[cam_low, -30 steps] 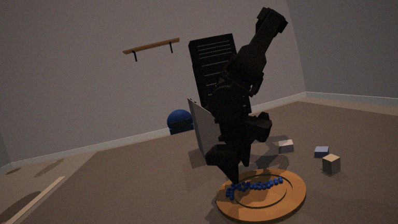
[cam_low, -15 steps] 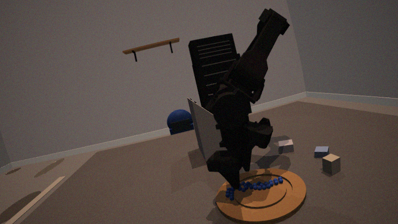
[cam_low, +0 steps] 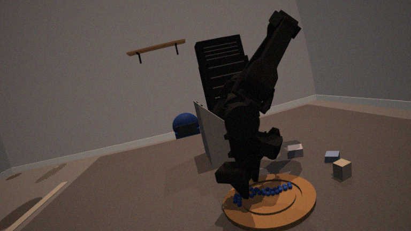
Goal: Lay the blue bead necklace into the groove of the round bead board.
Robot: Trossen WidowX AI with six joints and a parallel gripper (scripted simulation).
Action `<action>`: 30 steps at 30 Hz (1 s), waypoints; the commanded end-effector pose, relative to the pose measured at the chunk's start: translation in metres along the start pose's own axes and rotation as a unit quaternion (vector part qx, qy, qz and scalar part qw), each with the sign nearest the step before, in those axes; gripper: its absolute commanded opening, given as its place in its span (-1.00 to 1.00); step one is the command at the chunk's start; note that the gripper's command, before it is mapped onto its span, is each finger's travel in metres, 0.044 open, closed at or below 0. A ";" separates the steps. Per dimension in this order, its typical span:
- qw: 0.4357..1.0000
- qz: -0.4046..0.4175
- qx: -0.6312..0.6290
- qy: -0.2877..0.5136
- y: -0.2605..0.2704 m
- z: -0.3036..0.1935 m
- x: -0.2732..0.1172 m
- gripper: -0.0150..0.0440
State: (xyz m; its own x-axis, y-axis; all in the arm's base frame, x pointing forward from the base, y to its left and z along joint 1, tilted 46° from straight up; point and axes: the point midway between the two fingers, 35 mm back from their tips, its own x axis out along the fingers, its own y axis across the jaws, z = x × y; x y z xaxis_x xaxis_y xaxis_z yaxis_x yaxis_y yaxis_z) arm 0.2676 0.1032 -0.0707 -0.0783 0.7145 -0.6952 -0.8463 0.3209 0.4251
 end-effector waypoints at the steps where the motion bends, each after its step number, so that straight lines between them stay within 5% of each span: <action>1: 1.000 0.000 0.000 0.000 0.000 0.000 -0.001 0.17; 7: 1.000 0.000 0.000 0.000 0.000 0.000 -0.001 -0.36; 30: 1.000 0.000 0.000 0.000 0.000 0.000 -0.001 -0.49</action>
State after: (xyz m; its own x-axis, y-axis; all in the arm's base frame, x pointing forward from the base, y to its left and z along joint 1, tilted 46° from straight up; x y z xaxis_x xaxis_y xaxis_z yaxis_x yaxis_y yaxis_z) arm 0.2677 0.1026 -0.0706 -0.0784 0.7132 -0.6966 -0.8454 0.3228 0.4256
